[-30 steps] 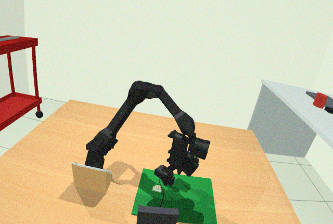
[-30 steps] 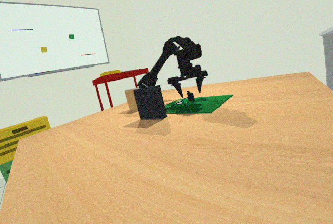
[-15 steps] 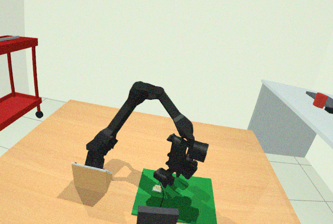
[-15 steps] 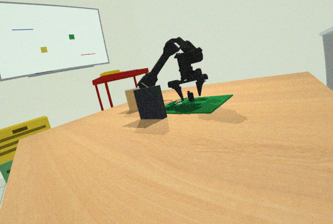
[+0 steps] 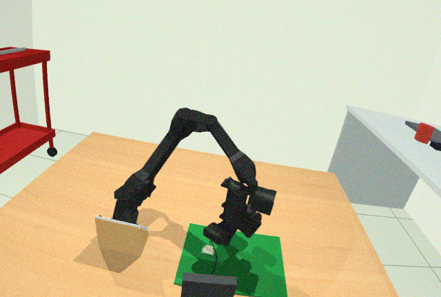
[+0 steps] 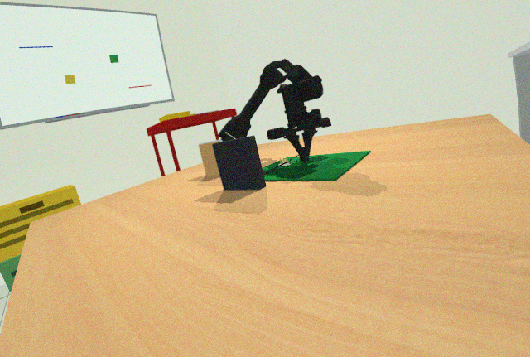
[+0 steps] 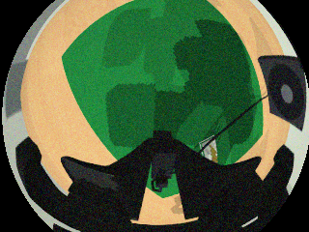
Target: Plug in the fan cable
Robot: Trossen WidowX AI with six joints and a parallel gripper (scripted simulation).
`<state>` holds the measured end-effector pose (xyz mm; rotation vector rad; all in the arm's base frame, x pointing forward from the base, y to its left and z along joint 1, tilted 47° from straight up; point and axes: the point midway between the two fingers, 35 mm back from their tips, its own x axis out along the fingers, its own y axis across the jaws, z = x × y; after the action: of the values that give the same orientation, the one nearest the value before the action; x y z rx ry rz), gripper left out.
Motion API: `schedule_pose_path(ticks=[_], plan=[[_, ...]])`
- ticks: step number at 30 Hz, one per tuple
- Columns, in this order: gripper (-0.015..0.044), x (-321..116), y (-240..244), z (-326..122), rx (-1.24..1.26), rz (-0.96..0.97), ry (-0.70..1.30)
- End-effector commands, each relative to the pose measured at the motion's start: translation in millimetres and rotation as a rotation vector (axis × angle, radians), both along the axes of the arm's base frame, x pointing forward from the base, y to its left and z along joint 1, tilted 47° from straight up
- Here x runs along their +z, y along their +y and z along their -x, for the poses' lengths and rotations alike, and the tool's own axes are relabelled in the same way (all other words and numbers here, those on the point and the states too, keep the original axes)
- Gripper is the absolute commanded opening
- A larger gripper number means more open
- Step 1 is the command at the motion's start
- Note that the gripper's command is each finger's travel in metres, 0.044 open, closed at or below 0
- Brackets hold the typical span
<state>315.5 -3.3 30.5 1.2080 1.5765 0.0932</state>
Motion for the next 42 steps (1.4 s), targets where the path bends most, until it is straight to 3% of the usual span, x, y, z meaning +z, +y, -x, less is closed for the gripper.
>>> schedule_pose_path(ticks=[1,8,13,28,42], plan=[[0.0000,0,0,0,0.000,0.000,0.000],[0.0000,34,-37,5,0.001,-0.004,0.005],[0.0000,31,-38,7,0.015,-0.001,-0.010],[0.0000,1,-56,60,0.333,0.051,-0.342],[0.0000,0,-59,56,0.342,0.053,-0.352]])
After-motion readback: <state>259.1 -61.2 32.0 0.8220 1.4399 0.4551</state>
